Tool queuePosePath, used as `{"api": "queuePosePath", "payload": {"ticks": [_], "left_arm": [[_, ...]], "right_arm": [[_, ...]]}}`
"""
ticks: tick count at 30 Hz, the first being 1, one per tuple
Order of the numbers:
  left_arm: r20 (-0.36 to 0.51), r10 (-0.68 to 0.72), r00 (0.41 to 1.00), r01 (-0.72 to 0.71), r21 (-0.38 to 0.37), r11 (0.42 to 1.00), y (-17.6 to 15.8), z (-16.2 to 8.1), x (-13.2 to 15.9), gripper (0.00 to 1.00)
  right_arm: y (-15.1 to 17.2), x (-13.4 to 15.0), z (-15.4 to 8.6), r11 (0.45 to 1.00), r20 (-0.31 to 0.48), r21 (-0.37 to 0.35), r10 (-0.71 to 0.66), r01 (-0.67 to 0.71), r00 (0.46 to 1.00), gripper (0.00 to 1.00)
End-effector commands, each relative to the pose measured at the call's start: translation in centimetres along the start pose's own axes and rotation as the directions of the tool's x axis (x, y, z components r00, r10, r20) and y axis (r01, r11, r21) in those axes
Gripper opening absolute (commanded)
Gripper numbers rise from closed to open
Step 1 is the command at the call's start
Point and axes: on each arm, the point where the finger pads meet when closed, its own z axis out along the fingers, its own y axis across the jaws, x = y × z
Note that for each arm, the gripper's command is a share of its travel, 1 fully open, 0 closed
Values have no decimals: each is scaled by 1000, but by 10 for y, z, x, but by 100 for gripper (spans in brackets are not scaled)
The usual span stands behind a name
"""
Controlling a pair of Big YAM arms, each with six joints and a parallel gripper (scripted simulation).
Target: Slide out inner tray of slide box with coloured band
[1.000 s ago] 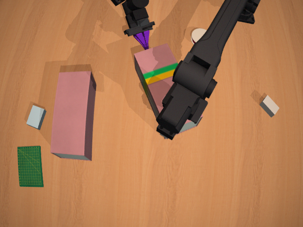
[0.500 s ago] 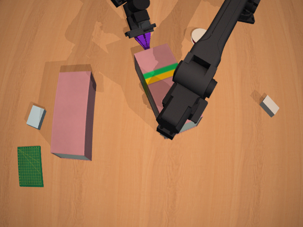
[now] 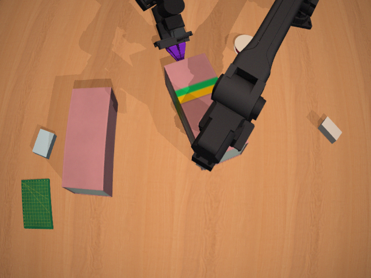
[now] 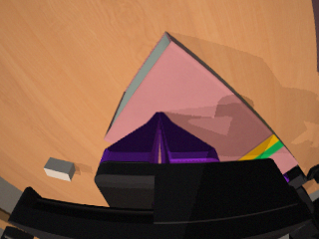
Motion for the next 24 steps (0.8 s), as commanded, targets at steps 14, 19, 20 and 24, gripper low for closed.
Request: {"api": "queuePosePath", "payload": {"ticks": [14, 19, 20, 24], "left_arm": [[-121, -1, 993, 2, 0, 1000, 0, 57, 14, 0], [-121, -1, 993, 2, 0, 1000, 0, 57, 14, 0], [-121, -1, 993, 2, 0, 1000, 0, 57, 14, 0], [-121, -1, 993, 1, 1, 1000, 0, 57, 14, 0]], "right_arm": [[1, -25, 19, 1000, 27, 1, 1, -1, 1000, 0], [1, -26, 22, 1000, 21, 3, -1, 1, 1000, 0], [1, -27, 23, 1000, 22, 2, -1, 1, 1000, 0], [1, -31, 27, 1000, 26, 2, 0, 0, 1000, 0]]}}
